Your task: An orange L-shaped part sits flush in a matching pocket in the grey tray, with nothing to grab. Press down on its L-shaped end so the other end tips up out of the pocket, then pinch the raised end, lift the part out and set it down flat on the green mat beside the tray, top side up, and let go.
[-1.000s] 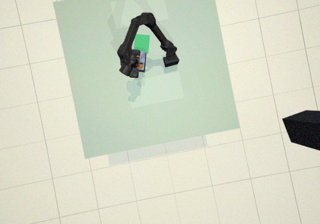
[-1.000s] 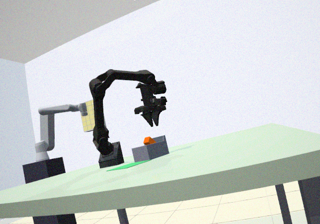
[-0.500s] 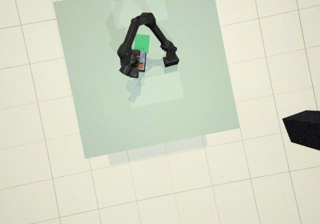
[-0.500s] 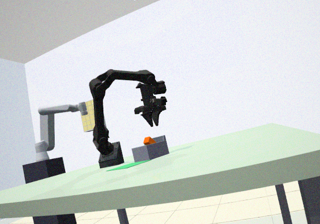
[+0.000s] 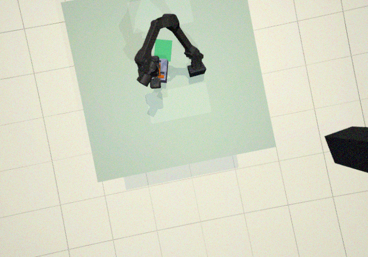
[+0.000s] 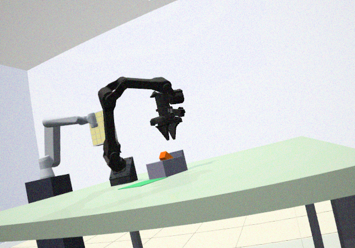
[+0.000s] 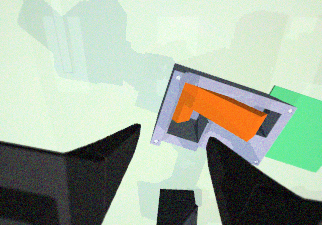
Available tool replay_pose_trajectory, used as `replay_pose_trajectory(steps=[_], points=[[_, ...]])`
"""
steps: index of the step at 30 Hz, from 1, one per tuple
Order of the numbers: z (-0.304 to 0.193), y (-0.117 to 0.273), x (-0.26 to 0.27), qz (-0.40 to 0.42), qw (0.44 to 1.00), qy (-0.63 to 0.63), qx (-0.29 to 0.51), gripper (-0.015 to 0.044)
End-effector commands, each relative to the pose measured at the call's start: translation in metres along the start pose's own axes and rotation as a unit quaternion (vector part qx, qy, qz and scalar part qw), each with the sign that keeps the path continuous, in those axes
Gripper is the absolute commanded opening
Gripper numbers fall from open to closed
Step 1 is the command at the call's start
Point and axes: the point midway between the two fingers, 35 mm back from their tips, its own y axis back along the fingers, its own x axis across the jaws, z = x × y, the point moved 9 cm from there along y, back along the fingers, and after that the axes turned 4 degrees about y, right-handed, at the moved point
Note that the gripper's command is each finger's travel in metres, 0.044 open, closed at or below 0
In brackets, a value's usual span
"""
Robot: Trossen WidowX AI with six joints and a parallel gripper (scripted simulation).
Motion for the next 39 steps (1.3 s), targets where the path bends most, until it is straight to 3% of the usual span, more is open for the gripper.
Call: replay_pose_trajectory(steps=[1,7,15,30,39], points=[[0.0,0.001,-0.015,-0.002,0.993,0.122,0.0,0.028],[-0.002,0.003,-0.042,-0.001,0.927,0.376,0.001,0.028],[-0.006,0.003,-0.074,-0.001,0.761,0.649,0.003,0.028],[-0.006,0.002,-0.074,-0.001,0.756,0.654,0.003,0.028],[-0.006,-0.028,-0.075,-0.001,0.757,0.654,0.003,0.028]])
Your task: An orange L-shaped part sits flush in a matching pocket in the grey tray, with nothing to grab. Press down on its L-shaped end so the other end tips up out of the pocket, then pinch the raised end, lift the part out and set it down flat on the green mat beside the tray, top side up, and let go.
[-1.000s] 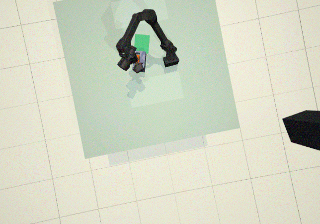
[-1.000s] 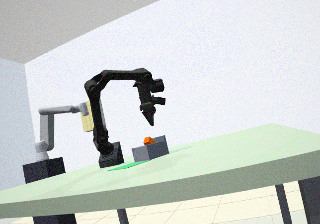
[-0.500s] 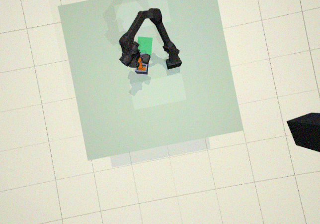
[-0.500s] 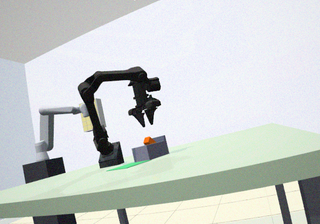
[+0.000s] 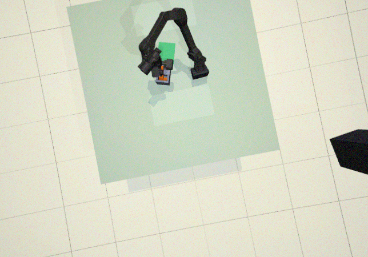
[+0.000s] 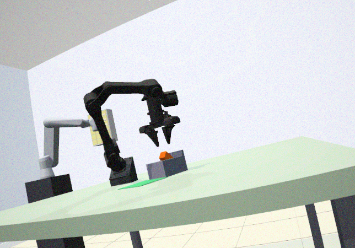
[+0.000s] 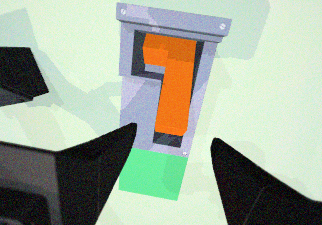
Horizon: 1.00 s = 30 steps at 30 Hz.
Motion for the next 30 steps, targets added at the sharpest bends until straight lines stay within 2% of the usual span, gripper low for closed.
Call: replay_pose_trajectory(steps=[1,30], points=[[0.0,-0.009,0.001,-0.001,1.0,0.004,0.002,0.028],[-0.001,-0.053,0.001,-0.002,1.0,0.004,0.002,0.028]])
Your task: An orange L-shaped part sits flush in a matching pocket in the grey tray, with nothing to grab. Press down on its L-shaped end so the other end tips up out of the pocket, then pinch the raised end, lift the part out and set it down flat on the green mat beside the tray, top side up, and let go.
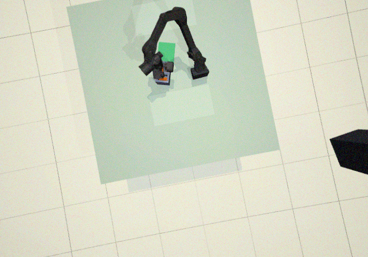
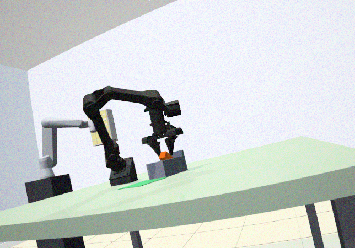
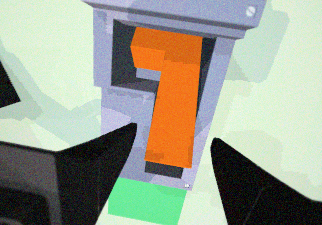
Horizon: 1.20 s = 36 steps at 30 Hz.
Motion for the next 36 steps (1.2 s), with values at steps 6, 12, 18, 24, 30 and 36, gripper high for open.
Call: replay_pose_trajectory(steps=[6,12,18,24,30,36], points=[[0.0,-0.007,0.0,0.001,1.0,0.0,0.001,0.0254],[0.0,-0.007,0.0,0.001,1.0,0.0,0.001,0.0135],[0.0,-0.007,0.0,0.001,1.0,0.0,0.001,0.0095],[0.0,-0.007,0.0,0.001,1.0,0.0,0.001,0.0],[0.0,-0.005,0.001,0.001,1.0,0.0,0.001,0.0],[0.0,0.003,0.001,0.0,1.0,0.001,0.001,0.0]])
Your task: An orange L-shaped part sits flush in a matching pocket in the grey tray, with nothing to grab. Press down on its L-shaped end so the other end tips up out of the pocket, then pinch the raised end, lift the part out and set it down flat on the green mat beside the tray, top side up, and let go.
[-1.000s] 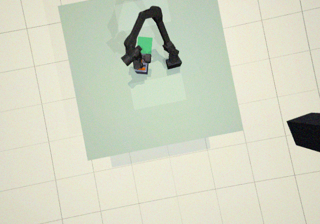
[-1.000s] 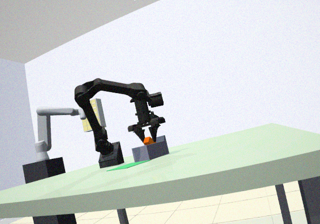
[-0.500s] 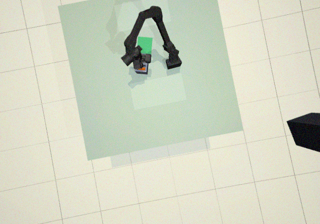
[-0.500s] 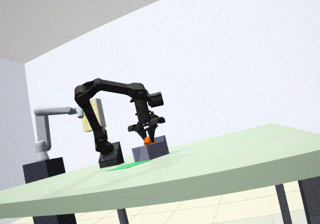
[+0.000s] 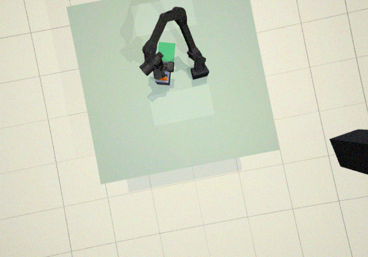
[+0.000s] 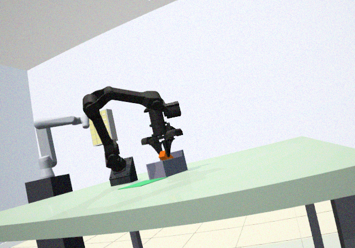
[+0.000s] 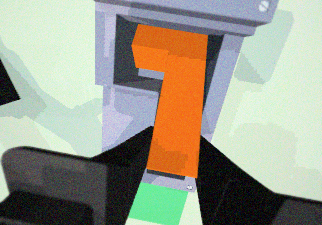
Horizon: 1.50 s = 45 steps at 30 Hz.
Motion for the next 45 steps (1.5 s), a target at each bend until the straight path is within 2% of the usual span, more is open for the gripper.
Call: replay_pose_trajectory(steps=[1,45], points=[[0.0,0.008,-0.001,-0.002,1.0,-0.002,-0.003,0.0],[0.0,0.077,0.0,-0.003,1.0,0.0,-0.004,0.0]])
